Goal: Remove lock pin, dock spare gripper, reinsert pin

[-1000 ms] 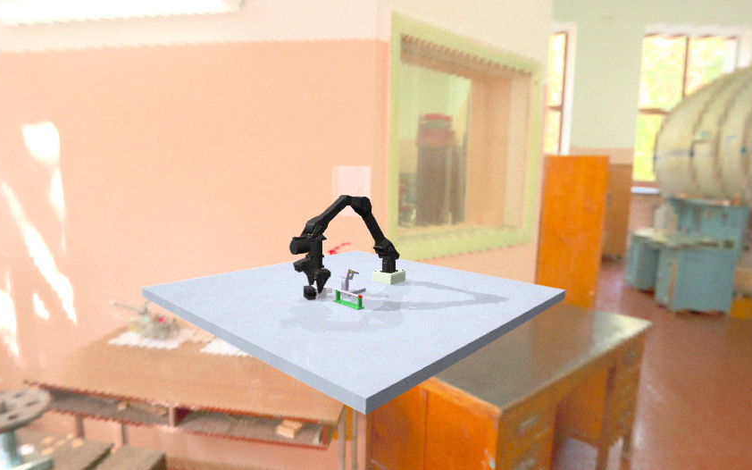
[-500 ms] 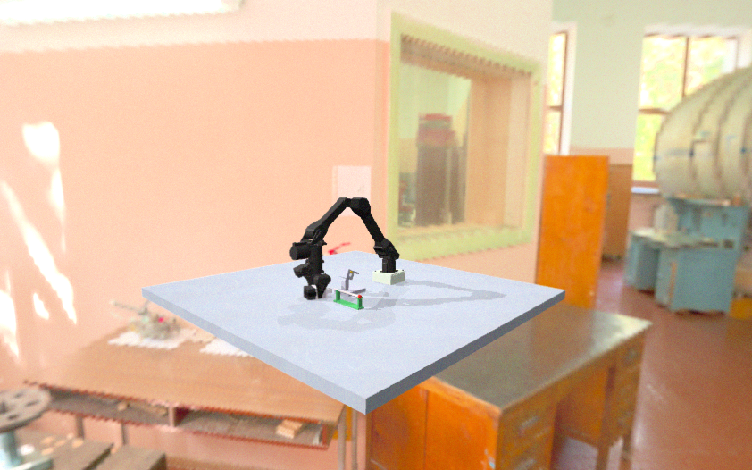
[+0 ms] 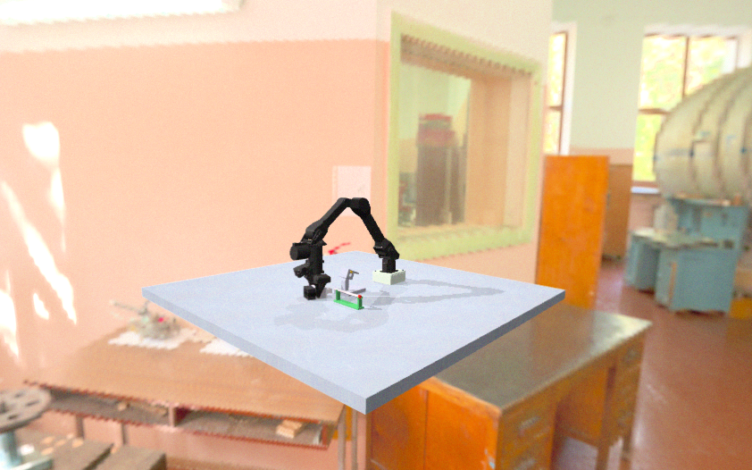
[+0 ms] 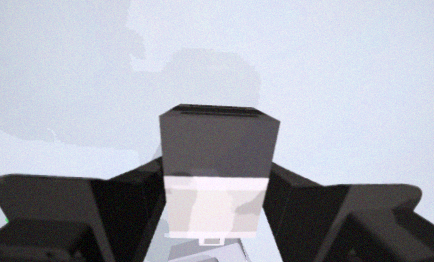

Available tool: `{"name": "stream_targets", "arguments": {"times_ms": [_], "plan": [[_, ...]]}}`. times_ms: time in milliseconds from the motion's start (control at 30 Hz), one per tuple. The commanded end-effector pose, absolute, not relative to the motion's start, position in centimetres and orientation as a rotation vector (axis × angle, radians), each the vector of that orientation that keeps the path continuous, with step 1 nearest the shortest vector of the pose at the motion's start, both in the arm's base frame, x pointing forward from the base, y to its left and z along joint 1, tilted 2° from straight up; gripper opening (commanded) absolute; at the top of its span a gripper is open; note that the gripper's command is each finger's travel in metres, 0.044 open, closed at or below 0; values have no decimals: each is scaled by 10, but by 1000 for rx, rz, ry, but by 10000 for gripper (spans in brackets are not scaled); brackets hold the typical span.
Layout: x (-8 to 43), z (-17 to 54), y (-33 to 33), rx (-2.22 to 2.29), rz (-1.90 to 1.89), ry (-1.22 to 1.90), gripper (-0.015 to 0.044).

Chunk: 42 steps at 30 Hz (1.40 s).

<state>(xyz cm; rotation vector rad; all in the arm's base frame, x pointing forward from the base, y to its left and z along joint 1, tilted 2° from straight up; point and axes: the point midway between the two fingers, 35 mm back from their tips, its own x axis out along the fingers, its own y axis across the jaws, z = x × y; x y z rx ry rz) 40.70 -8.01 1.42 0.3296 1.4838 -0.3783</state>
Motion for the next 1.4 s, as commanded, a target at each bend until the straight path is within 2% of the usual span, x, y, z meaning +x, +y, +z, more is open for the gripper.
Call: {"name": "stream_targets", "arguments": {"times_ms": [0,167,333,533,1367], "plan": [[407,17,-80,326,-378,1483,124],[407,37,-79,326,-378,1483,0],[405,63,-78,326,-378,1483,0],[406,58,-78,340,-387,1480,0],[400,59,-75,823,-842,1336,0]]}}
